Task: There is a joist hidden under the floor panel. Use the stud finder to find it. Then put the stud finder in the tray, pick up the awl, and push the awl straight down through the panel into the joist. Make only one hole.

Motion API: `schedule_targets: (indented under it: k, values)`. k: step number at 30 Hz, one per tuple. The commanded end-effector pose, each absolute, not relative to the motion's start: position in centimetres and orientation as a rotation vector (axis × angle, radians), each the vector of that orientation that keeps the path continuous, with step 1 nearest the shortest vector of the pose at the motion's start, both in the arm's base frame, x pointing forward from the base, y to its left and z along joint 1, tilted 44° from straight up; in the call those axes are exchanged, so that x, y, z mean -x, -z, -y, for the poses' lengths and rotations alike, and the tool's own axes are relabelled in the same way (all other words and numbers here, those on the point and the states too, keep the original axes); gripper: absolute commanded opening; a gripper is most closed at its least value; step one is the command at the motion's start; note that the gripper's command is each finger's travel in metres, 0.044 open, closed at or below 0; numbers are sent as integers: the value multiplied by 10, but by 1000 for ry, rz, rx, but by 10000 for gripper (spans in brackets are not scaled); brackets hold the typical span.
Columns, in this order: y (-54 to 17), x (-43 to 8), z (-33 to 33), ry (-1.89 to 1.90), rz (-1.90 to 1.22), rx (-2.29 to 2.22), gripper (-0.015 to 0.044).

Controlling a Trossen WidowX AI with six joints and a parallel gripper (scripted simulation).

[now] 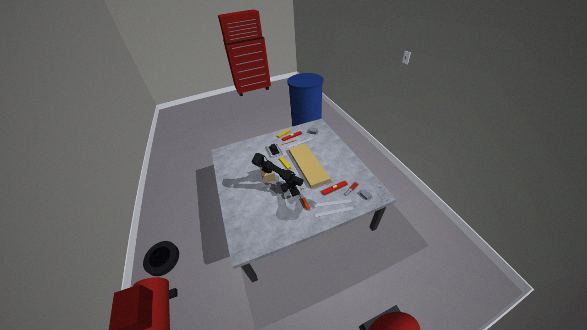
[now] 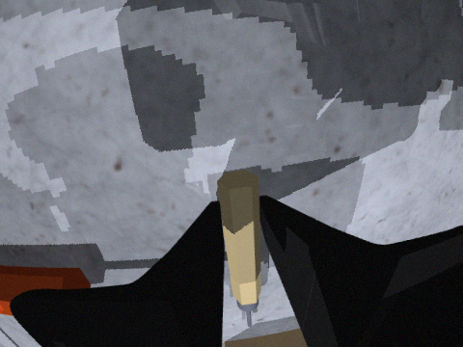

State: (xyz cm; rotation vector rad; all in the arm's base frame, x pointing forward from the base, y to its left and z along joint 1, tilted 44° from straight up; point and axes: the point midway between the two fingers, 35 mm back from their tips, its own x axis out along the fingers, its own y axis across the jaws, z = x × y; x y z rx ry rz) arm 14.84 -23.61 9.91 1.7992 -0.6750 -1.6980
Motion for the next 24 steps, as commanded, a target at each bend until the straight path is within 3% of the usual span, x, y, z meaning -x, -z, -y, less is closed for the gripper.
schedule_targets:
  k: [1, 24]
  values:
    - [-99, -149, 235, 1698, 667, -1801, 0]
    - [-170, -156, 164, 1710, 659, -1813, 0]
